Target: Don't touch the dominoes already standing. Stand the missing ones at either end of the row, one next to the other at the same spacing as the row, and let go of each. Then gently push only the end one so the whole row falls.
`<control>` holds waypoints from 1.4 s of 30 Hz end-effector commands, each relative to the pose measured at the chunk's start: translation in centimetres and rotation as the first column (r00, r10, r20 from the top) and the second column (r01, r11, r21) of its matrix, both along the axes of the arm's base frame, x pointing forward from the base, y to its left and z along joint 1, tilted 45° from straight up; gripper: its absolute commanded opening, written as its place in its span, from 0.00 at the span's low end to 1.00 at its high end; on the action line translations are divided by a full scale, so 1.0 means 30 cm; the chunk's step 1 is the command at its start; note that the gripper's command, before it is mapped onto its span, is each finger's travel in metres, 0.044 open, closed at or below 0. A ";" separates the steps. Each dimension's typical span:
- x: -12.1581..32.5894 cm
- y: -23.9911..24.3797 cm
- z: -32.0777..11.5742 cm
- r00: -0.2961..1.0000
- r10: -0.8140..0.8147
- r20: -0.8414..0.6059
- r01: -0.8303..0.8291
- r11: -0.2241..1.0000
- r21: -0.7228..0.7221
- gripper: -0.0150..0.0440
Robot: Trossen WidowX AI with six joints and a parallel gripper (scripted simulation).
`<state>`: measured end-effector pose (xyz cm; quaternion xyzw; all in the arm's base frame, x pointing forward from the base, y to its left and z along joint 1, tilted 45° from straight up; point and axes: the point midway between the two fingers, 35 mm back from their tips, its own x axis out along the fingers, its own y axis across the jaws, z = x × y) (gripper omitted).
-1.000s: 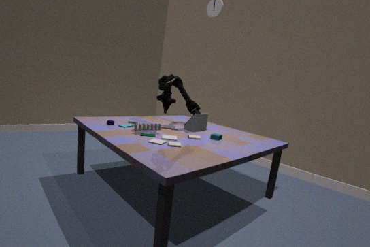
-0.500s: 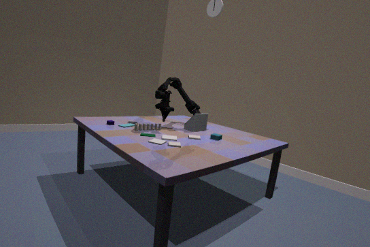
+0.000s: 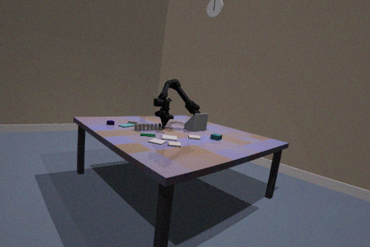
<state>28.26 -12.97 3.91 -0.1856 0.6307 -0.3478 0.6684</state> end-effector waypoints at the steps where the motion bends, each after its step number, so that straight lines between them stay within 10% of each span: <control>1: -0.005 -0.002 -0.007 1.000 0.007 -0.007 -0.007 1.000 -0.004 0.44; 6: -0.005 -0.002 -0.007 1.000 0.007 -0.007 -0.007 1.000 -0.004 0.44; 19: -0.005 -0.002 -0.007 1.000 0.007 -0.007 -0.007 1.000 -0.004 1.00; 39: 0.014 0.307 0.302 1.000 0.004 -0.006 -0.004 1.000 0.005 1.00; 42: 0.006 0.296 0.289 0.991 0.095 -0.093 -0.094 0.995 0.014 0.87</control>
